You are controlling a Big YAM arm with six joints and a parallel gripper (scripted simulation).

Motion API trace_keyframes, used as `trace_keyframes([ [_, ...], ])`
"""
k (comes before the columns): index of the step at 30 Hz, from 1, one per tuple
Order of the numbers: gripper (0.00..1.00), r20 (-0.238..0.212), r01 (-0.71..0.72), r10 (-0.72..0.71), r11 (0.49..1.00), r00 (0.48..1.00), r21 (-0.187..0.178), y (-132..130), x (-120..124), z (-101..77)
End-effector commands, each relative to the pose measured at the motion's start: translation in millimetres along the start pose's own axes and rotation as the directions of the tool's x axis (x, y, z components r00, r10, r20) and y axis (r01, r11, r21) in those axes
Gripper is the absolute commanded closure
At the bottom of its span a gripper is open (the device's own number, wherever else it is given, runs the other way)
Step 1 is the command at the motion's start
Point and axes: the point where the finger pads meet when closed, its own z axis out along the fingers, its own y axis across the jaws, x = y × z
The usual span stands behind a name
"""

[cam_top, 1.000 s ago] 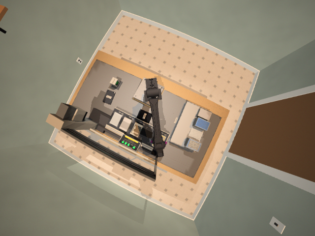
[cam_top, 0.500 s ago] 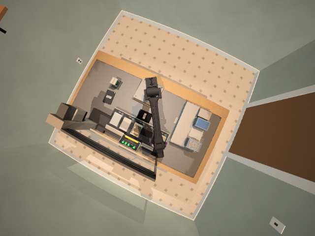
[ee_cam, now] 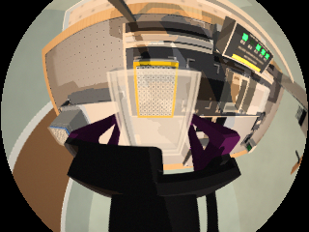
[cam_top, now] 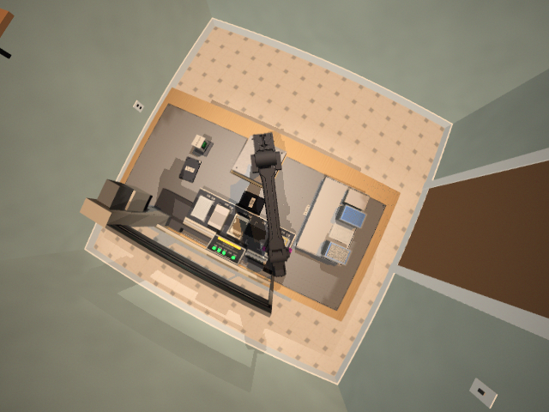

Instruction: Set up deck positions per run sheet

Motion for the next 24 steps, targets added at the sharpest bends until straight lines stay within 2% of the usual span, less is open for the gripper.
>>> trace_keyframes([
  [1, 1.0, 0.052, 0.001, 0.001, 1.0, 0.999, -0.03, 2.9, -19.3, -32.8],
  [5, 1.0, 0.069, 0.002, 0.0, 0.999, 0.998, -0.041, 2.3, -17.4, -49.9],
  [9, 1.0, 0.058, 0.001, 0.001, 0.999, 0.998, -0.034, 2.4, -18.1, -49.8],
  [12, 1.0, 0.067, 0.002, 0.0, 0.999, 0.998, -0.04, 1.9, -16.9, -60.5],
  [14, 1.0, 0.067, 0.002, 0.0, 0.999, 0.998, -0.04, 1.9, -16.9, -60.5],
  [15, 1.0, 0.044, 0.0, 0.001, 1.0, 0.999, -0.025, 2.5, -19.2, -48.2],
  [21, 1.0, 0.064, 0.002, 0.0, 0.999, 0.998, -0.038, 1.6, -16.5, -70.4],
  [24, 1.0, 0.064, 0.002, 0.0, 0.999, 0.998, -0.037, 1.4, -16.3, -75.0],
])
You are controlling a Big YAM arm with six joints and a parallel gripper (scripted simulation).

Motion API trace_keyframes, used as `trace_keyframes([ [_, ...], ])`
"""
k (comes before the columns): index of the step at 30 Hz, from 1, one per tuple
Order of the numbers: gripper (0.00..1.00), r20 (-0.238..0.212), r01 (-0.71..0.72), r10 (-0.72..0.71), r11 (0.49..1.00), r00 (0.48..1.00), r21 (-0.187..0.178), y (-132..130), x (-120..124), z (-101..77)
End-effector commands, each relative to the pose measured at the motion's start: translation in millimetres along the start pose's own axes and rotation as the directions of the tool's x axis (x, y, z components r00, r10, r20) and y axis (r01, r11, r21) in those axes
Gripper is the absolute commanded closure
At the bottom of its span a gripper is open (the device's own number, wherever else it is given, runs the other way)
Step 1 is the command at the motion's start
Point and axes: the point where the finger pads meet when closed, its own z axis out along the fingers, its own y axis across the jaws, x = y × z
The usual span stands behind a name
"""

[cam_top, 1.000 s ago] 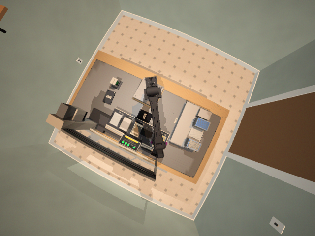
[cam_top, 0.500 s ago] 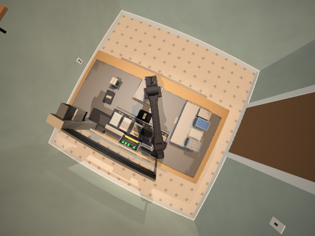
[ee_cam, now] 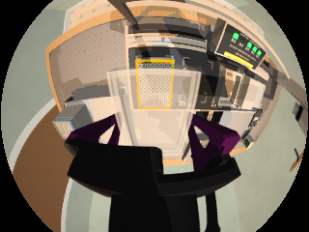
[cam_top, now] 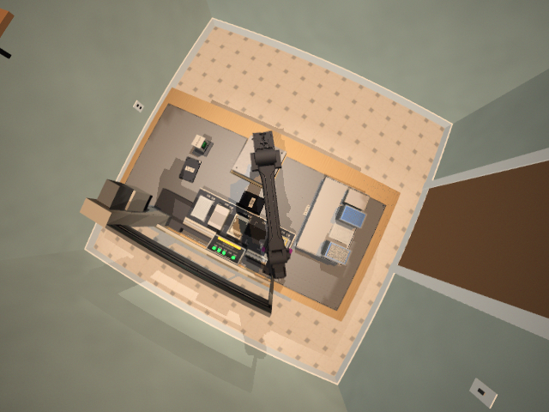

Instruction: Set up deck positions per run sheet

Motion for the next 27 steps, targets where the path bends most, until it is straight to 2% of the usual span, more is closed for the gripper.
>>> trace_keyframes([
  [1, 1.0, 0.067, 0.002, 0.0, 0.999, 0.998, -0.04, 2.0, -17.3, -42.4],
  [5, 1.0, 0.071, 0.003, 0.0, 0.999, 0.997, -0.042, 1.6, -16.4, -51.0],
  [7, 1.0, 0.071, 0.003, 0.0, 0.999, 0.997, -0.042, 1.6, -16.4, -51.0],
  [8, 1.0, 0.058, 0.001, 0.001, 0.999, 0.998, -0.034, 2.1, -18.0, -45.3],
  [15, 1.0, 0.071, 0.003, 0.0, 0.999, 0.997, -0.042, 0.9, -15.4, -64.6],
  [22, 1.0, 0.069, 0.002, 0.0, 0.999, 0.998, -0.04, 0.5, -14.9, -74.7],
  [24, 1.0, 0.069, 0.002, 0.0, 0.999, 0.998, -0.04, 0.5, -14.9, -74.7],
  [27, 1.0, 0.051, 0.001, 0.001, 1.0, 0.999, -0.029, 0.0, -14.9, -64.7],
])
